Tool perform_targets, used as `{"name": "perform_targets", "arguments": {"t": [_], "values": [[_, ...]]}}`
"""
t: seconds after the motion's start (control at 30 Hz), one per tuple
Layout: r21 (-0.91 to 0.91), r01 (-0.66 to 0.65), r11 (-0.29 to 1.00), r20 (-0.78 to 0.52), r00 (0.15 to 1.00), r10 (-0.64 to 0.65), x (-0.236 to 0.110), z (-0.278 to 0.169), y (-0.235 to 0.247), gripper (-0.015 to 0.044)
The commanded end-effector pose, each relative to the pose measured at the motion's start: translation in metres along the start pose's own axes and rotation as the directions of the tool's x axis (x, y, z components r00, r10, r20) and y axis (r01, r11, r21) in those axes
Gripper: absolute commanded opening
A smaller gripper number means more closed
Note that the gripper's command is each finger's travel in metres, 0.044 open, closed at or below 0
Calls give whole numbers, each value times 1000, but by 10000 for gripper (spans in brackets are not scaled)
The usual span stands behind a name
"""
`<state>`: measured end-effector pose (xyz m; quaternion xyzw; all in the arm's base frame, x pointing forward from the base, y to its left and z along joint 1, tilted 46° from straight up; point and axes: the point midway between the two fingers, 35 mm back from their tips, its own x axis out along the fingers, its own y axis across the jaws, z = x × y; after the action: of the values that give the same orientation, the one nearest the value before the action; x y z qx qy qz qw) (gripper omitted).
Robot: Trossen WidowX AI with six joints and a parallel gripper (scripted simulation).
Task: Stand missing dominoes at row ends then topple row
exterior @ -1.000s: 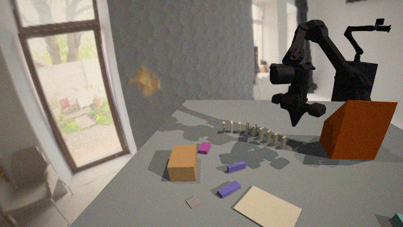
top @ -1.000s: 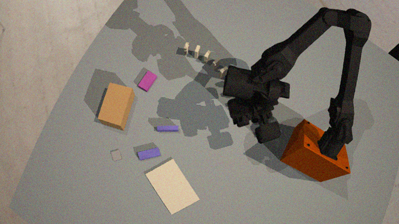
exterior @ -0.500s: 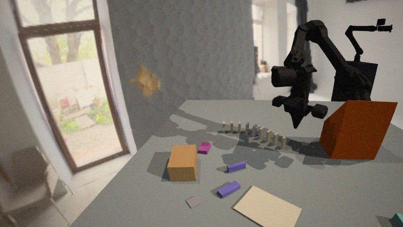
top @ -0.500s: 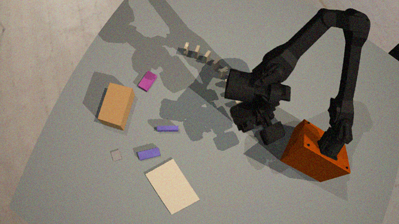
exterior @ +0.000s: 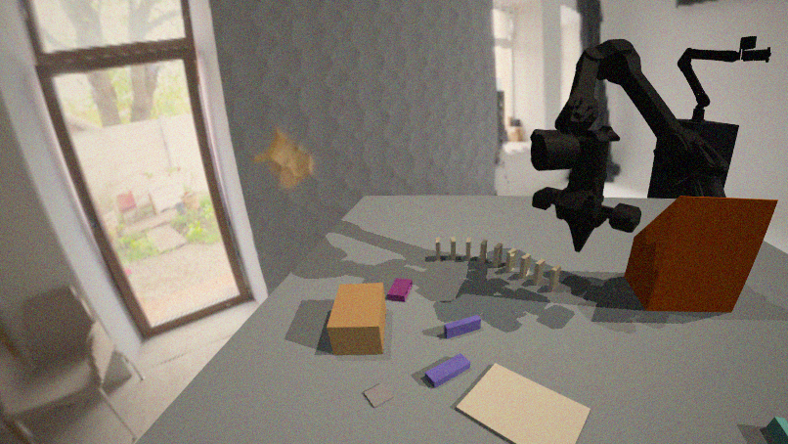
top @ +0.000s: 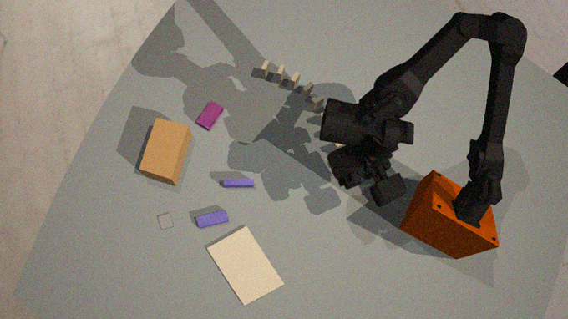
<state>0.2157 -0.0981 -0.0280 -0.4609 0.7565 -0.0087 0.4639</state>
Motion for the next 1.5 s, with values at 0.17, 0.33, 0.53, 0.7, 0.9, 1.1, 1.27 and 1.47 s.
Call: {"name": "perform_targets", "arguments": {"t": [0.17, 0.33, 0.53, 0.7, 0.9, 1.1, 1.27, 1.47], "values": [[-3, 4, 1000, -2, 1000, -4, 0, 0, 0, 0], [-3, 4, 1000, -2, 1000, -4, 0, 0, 0, 0], [-3, 4, 1000, -2, 1000, -4, 0, 0, 0, 0], [-4, 1, 1000, 3, 1000, -1, 49, 4, -1, 0], [-4, 5, 1000, -5, 1000, -5, 81, 0, 2, 0], [-4, 5, 1000, -5, 1000, -5, 81, 1, -2, 0], [-3, 5, 1000, -4, 1000, -5, 81, 2, -10, 0], [-3, 5, 1000, -4, 1000, -5, 81, 2, -20, 0]]}}
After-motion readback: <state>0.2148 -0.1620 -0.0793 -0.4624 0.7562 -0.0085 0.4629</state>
